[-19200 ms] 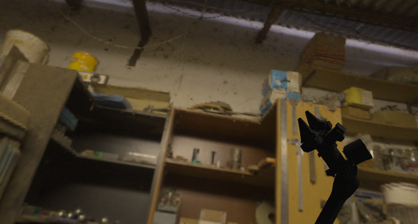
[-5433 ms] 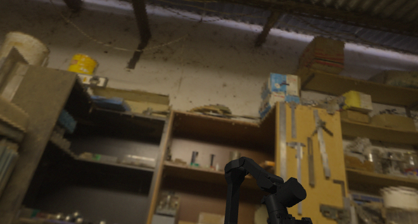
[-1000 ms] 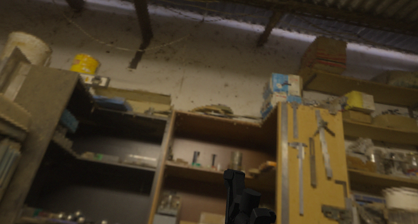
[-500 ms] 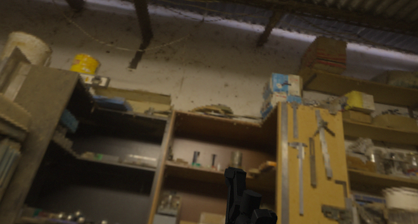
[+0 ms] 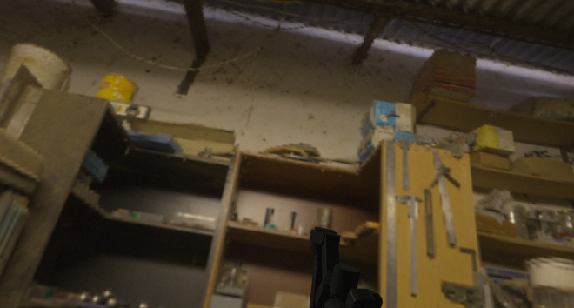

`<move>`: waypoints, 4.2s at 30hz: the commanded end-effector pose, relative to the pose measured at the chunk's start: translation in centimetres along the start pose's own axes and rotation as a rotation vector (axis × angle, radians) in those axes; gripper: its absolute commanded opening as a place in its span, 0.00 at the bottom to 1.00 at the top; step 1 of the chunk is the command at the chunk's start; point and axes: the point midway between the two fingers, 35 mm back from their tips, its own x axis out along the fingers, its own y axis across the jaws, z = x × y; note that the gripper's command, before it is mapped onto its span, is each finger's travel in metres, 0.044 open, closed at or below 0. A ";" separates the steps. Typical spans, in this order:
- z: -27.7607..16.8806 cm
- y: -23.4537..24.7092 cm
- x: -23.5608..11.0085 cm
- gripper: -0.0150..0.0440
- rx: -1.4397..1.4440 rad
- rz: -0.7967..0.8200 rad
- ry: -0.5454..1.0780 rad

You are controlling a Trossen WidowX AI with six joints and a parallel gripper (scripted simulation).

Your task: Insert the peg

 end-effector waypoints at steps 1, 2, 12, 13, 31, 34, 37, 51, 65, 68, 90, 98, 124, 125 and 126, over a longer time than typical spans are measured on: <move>-0.2 -0.1 0.4 0.25 0.000 -0.005 0.001; -0.2 -0.2 0.4 0.25 0.000 -0.006 -0.001; -0.1 -0.3 1.1 0.25 -0.002 -0.010 -0.018; -0.1 -0.3 1.1 0.25 -0.002 -0.010 -0.020; -0.3 -0.5 2.0 0.25 -0.006 -0.013 -0.047; -0.3 -0.5 2.1 0.25 -0.006 -0.013 -0.051; -0.3 -0.6 2.1 0.25 -0.007 -0.013 -0.052; -0.1 -0.5 3.8 0.25 -0.006 -0.016 -0.055; 0.0 -0.5 4.0 0.25 -0.012 -0.012 -0.062; 0.0 -0.5 4.0 0.25 -0.012 -0.012 -0.062; -0.5 -0.5 4.1 0.25 -0.012 -0.012 -0.061; -0.6 -0.5 4.5 0.25 -0.012 -0.012 -0.062; -0.4 -0.7 6.2 0.25 -0.012 -0.012 -0.063; -0.4 -0.7 6.2 0.25 -0.012 -0.012 -0.063; -0.4 -0.7 6.3 0.25 -0.012 -0.012 -0.063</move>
